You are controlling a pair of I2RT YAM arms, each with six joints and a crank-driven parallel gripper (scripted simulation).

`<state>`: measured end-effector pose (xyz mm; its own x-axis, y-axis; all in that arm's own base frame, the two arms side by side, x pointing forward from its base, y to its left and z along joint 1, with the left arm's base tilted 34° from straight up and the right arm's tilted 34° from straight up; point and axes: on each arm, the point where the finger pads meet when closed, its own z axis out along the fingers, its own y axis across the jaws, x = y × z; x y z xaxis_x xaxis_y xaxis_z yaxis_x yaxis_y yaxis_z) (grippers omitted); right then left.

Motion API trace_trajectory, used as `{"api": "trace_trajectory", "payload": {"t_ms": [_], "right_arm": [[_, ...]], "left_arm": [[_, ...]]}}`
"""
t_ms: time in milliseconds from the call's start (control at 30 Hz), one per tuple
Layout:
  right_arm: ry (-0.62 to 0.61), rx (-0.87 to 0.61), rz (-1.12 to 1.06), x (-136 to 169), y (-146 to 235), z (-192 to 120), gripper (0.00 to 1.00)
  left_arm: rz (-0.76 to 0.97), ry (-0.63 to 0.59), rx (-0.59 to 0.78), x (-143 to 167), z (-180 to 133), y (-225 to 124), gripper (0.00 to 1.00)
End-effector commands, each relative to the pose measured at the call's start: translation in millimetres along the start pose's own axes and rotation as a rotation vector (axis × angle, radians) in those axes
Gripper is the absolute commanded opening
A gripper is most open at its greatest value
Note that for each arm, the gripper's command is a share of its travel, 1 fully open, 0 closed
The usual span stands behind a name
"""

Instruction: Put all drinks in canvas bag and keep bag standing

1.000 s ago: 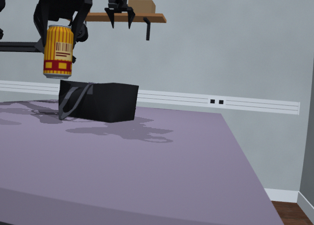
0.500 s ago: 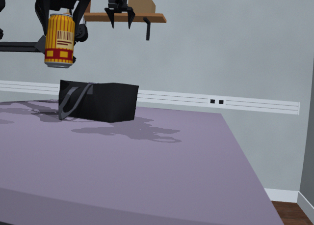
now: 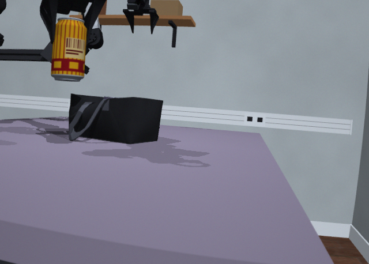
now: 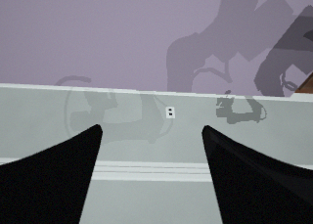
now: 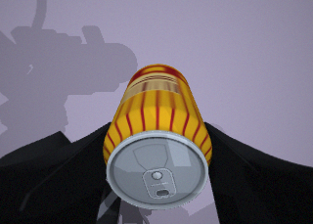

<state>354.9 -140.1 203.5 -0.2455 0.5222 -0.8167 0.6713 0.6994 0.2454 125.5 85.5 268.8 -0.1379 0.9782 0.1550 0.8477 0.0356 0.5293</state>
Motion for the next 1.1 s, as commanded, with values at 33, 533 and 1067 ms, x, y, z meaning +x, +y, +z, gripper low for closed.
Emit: {"api": "trace_trajectory", "payload": {"t_ms": [33,533,1067], "right_arm": [[-0.105,-0.041,0.029,-30.2,10.6,-15.7,0.74],[-0.1,-0.051,0.03,-10.2,25.7,-26.8,0.74],[-0.09,-0.047,0.039,27.5,46.3,-42.8,0.74]], "left_arm": [[-0.003,-0.002,-0.02,1.8,-7.7,1.7,0.91],[-0.003,-0.002,-0.02,1.8,-7.7,1.7,0.91],[-0.007,-0.002,-0.017,3.1,-7.6,1.0,0.91]]}}
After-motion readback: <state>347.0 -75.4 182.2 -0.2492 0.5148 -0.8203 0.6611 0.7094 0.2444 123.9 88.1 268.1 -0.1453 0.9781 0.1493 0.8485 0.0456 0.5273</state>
